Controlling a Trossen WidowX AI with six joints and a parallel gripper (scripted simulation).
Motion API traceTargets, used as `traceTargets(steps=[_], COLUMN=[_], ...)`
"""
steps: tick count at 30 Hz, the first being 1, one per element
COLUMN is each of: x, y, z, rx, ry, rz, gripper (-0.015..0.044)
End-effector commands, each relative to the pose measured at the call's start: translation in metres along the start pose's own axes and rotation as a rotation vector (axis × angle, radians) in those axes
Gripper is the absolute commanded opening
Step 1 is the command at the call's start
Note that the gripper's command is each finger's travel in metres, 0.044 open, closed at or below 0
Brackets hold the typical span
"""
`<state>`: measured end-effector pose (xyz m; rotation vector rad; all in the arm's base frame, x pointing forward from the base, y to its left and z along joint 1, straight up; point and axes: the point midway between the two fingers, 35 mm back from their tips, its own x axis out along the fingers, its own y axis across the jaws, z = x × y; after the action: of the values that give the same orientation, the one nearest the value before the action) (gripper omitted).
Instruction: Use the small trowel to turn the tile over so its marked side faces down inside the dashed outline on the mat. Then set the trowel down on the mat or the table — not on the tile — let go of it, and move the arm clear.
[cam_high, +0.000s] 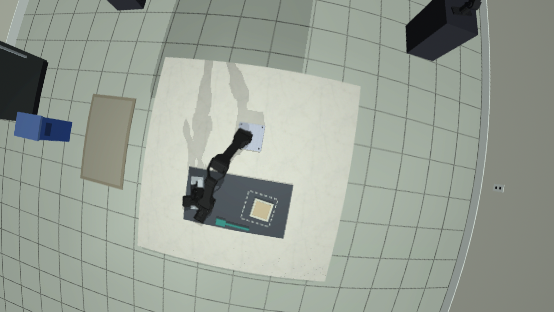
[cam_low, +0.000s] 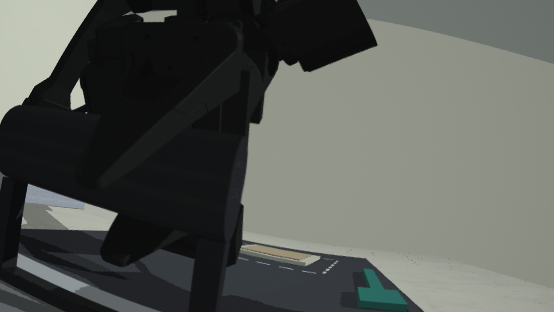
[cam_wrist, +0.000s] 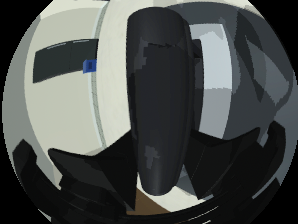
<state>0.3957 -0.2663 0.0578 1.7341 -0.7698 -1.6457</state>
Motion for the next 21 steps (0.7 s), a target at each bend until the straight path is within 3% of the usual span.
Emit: traceTargets(steps=[1,10,21], x=[0.0,0.0,-0.01], y=[0.002,0.002,0.001], z=[0.0,0.0,-0.001], rx=[0.011,0.011,0.011], ry=[0.002,0.002,0.002], rz=[0.012,0.012,0.009], gripper=[0.0079,0.03,0.03])
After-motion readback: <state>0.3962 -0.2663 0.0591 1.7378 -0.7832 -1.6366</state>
